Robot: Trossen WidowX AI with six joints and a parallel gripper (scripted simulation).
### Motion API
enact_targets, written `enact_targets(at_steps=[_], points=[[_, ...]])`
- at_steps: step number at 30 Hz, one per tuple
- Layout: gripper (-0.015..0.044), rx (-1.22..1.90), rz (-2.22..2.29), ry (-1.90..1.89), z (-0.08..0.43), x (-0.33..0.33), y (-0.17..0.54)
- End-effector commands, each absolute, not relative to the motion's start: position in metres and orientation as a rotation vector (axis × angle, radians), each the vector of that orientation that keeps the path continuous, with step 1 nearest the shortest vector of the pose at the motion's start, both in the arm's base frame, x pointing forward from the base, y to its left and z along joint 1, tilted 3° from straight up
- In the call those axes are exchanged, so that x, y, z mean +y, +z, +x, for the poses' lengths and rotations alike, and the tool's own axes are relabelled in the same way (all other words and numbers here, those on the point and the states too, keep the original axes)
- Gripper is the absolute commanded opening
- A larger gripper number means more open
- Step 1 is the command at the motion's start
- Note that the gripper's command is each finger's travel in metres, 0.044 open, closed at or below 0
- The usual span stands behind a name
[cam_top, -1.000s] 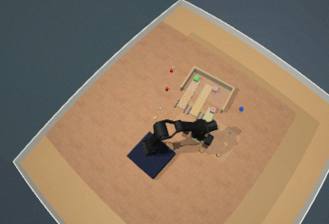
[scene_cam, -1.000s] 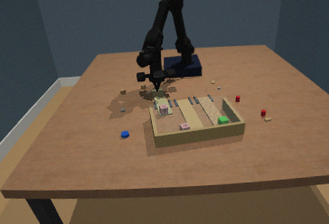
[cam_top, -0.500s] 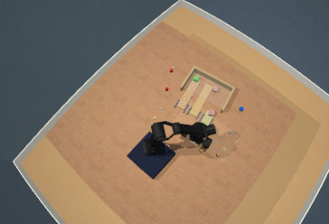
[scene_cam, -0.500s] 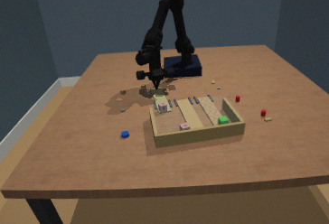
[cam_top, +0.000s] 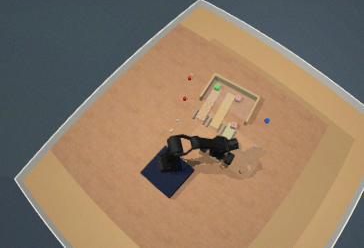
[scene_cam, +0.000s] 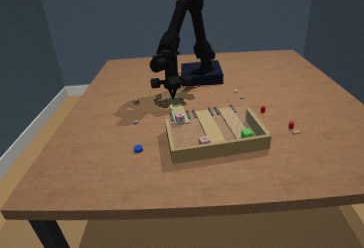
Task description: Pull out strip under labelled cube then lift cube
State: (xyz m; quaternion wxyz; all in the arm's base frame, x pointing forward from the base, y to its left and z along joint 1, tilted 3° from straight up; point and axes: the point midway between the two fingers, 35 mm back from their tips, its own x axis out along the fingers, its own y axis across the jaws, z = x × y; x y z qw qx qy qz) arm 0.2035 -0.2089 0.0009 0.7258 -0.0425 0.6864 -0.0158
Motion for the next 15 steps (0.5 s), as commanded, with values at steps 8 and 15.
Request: enact_targets(at_steps=[8, 15], points=[[0.0, 1.543, -0.078, -0.025, 0.195, -0.205, -0.005], [0.0, 1.52, -0.09, -0.033, 0.204, -0.209, 0.01]])
